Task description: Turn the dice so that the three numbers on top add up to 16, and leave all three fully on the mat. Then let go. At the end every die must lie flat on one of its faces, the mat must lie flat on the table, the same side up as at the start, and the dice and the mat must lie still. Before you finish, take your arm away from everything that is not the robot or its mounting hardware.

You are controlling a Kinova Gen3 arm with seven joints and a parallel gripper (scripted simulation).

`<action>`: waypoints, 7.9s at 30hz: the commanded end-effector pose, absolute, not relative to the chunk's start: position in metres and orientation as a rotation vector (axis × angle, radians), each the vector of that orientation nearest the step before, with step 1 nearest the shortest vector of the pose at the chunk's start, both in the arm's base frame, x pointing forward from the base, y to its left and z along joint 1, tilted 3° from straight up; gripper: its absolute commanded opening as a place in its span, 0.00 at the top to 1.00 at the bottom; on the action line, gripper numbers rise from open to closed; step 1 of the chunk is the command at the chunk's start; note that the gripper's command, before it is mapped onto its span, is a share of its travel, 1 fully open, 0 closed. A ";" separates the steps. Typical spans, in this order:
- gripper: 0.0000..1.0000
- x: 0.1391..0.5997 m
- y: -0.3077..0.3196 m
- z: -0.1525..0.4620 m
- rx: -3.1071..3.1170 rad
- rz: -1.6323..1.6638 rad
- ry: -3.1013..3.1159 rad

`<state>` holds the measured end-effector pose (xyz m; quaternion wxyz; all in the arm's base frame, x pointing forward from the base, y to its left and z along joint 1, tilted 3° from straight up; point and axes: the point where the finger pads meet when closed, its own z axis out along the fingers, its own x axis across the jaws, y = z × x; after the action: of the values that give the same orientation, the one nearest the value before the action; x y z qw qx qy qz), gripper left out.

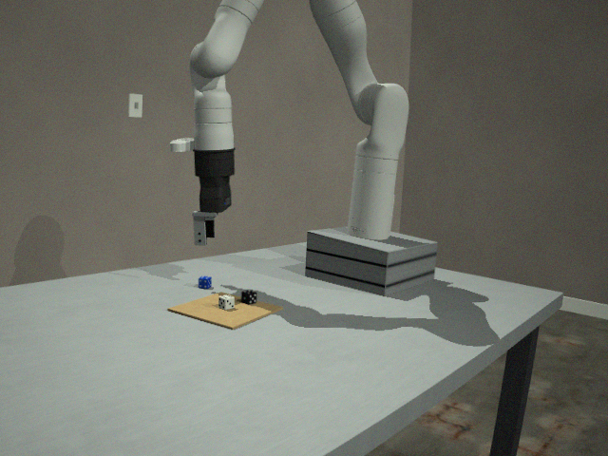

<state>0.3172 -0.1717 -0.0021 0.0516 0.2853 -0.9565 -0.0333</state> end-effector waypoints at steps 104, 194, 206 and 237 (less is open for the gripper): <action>0.30 0.329 -0.153 -0.011 2.721 -0.059 -1.646; 0.30 0.328 -0.151 -0.062 2.722 -0.063 -1.645; 0.30 0.328 -0.151 -0.062 2.722 -0.063 -1.645; 0.30 0.329 -0.152 -0.062 2.722 -0.063 -1.645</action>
<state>0.3282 -0.1513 -0.0623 -0.0197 0.8555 -0.5169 -0.0205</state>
